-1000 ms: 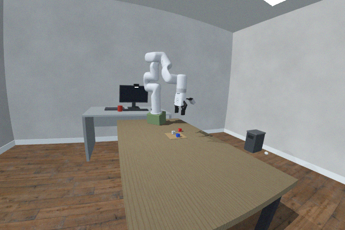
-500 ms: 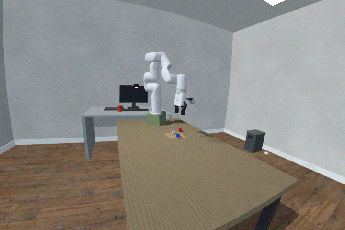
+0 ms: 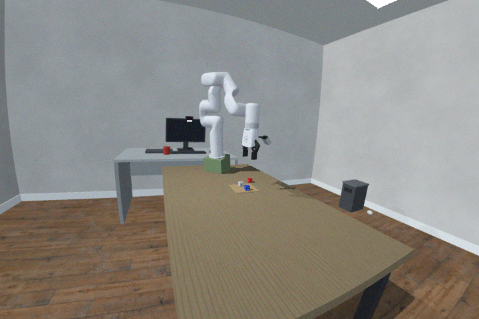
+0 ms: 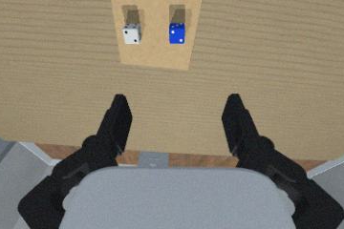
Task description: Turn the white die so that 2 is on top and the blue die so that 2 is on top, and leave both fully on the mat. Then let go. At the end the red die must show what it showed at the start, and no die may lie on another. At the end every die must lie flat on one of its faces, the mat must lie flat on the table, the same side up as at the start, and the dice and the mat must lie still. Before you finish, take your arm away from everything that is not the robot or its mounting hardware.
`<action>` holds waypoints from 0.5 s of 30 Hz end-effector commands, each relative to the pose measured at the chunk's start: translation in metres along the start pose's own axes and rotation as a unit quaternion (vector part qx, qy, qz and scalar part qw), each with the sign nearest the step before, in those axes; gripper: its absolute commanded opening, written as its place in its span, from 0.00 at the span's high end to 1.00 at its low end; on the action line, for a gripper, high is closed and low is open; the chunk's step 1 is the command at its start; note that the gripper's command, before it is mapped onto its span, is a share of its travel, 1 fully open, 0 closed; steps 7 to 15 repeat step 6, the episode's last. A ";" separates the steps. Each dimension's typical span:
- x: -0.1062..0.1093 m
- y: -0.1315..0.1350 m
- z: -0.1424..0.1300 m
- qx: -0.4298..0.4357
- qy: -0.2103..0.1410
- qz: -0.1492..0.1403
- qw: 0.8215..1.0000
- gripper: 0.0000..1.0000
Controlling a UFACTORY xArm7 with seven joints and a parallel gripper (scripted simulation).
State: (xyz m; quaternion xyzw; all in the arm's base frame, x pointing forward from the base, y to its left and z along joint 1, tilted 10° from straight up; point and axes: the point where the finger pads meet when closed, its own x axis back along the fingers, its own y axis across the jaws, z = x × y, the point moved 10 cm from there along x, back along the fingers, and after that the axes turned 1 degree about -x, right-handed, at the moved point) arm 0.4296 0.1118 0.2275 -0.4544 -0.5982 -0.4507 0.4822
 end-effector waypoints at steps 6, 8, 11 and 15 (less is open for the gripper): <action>0.001 0.001 0.000 0.000 0.000 -0.002 1.000 0.00; 0.001 0.001 0.000 0.000 0.000 -0.002 1.000 0.00; 0.001 0.001 0.000 0.000 0.000 -0.002 1.000 0.00; 0.001 0.001 0.000 0.000 0.000 -0.002 1.000 0.00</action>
